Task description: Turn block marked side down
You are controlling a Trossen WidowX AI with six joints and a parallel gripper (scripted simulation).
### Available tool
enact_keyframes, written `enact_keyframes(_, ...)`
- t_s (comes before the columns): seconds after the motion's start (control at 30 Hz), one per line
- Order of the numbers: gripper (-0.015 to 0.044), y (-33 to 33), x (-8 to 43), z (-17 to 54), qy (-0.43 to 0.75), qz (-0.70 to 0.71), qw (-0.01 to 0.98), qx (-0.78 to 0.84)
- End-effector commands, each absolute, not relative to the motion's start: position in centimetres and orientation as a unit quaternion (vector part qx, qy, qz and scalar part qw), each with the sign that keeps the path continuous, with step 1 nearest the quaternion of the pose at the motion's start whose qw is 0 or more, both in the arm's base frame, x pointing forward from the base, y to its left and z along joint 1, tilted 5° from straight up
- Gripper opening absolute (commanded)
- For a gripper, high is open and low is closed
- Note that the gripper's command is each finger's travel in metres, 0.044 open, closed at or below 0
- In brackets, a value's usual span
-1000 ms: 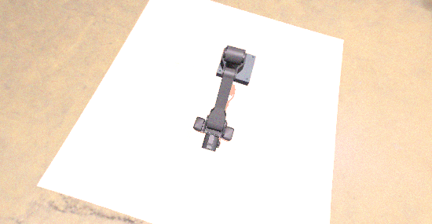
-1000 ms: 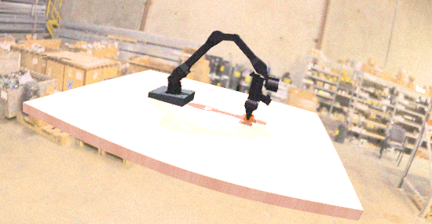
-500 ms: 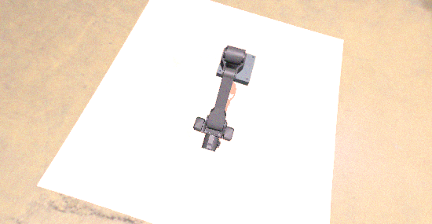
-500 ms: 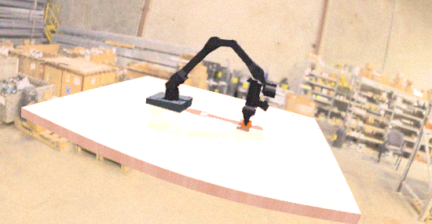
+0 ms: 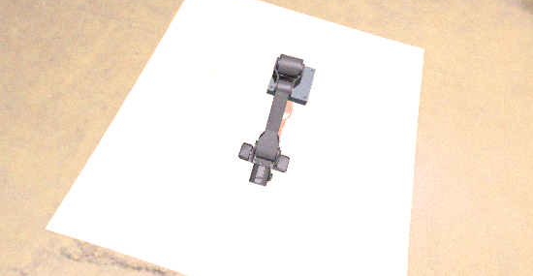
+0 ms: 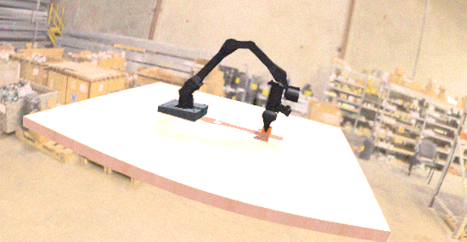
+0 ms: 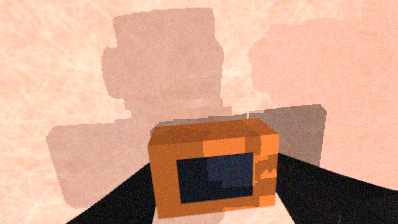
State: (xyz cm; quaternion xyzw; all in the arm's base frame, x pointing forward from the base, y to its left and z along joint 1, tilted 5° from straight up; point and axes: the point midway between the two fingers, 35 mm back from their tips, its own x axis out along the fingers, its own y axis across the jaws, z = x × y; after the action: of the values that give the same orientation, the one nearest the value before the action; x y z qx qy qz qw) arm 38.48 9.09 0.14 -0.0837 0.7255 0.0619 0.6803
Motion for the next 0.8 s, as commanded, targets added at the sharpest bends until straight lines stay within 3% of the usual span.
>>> enact_keyframes(0.0,0.0000,9.2,38.8,1.3,0.720,0.063,0.687,-0.081)
enact_keyframes(0.77,0.0000,9.3,39.2,0.2,0.611,0.075,0.785,-0.072)
